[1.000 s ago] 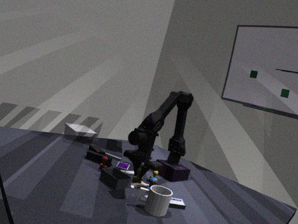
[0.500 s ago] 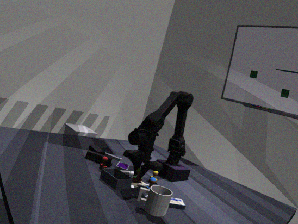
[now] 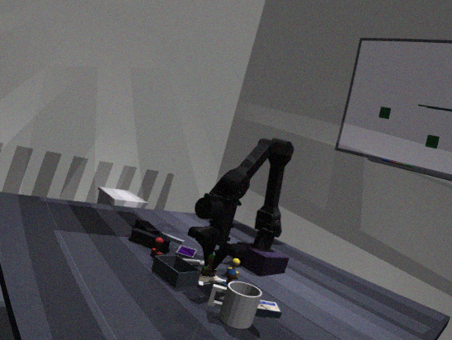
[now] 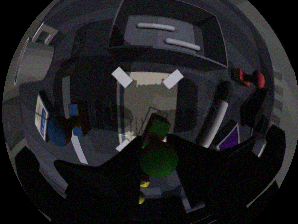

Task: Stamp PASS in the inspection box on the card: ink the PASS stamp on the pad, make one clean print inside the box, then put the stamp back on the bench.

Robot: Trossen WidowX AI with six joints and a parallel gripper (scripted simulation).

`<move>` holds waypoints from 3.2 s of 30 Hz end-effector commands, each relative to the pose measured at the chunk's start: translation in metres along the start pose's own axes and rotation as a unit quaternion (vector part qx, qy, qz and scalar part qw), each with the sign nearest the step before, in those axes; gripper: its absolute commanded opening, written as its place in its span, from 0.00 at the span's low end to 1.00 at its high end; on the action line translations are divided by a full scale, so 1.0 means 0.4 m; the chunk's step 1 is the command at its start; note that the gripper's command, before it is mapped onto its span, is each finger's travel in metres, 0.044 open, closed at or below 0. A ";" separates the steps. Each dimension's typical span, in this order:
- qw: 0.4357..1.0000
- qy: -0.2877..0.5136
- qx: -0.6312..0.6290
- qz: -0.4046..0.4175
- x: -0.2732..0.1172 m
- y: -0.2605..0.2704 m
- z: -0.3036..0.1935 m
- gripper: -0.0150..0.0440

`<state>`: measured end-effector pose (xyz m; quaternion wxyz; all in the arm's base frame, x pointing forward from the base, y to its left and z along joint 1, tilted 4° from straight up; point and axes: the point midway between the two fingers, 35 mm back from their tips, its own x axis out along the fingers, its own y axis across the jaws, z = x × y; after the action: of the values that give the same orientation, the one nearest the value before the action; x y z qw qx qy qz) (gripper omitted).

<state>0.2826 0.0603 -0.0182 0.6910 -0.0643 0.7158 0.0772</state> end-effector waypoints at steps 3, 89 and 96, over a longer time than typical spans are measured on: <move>1.000 -0.002 -0.003 0.003 -0.010 0.002 0.004 0.25; 1.000 -0.005 0.000 -0.002 -0.139 -0.288 0.214 0.25; 1.000 -0.005 0.000 -0.002 -0.111 -0.289 0.215 0.25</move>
<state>0.3930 -0.0358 0.0270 0.6970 -0.0617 0.7105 0.0749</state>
